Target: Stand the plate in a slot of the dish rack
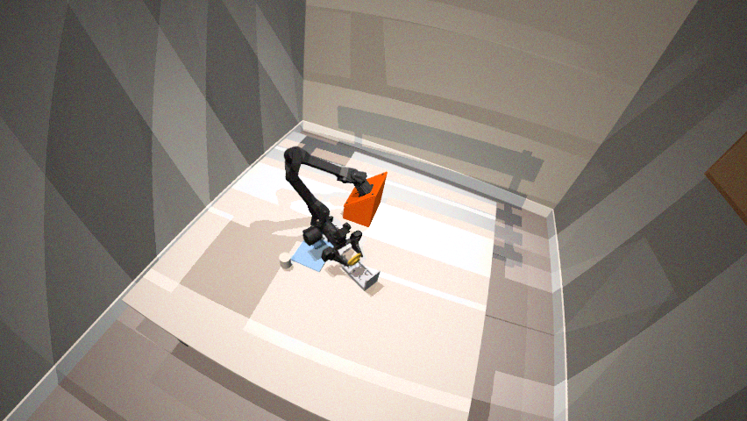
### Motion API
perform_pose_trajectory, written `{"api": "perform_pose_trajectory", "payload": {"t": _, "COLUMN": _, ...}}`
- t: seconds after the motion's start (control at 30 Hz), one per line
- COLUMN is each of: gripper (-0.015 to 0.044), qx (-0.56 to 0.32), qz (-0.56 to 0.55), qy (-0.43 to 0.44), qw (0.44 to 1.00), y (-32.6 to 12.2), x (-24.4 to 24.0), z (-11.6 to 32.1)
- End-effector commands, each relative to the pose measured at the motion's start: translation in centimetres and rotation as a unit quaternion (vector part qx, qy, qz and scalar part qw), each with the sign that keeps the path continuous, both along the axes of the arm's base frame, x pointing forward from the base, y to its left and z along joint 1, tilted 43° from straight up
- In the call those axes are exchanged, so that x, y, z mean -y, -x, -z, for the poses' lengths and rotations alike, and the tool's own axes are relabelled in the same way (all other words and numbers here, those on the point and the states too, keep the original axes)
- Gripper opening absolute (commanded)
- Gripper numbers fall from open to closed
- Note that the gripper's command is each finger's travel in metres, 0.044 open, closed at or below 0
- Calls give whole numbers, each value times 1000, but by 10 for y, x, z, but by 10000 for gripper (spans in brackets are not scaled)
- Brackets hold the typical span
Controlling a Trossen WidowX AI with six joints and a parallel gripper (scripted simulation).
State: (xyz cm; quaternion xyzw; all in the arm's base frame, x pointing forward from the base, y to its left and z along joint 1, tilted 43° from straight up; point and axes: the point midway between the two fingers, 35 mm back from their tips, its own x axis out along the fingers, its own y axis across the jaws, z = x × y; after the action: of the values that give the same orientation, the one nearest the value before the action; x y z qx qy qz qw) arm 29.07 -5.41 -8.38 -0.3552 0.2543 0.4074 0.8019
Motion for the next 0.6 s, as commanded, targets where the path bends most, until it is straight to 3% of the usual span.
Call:
{"api": "perform_pose_trajectory", "payload": {"t": 0.0, "gripper": 0, "qx": -4, "qz": 1, "qy": -3, "qw": 1000, "y": 1, "x": -3, "z": 4}}
{"api": "perform_pose_trajectory", "payload": {"t": 0.57, "gripper": 0, "qx": -4, "qz": 4, "qy": 1, "qw": 1000, "y": 3, "x": 9, "z": 14}}
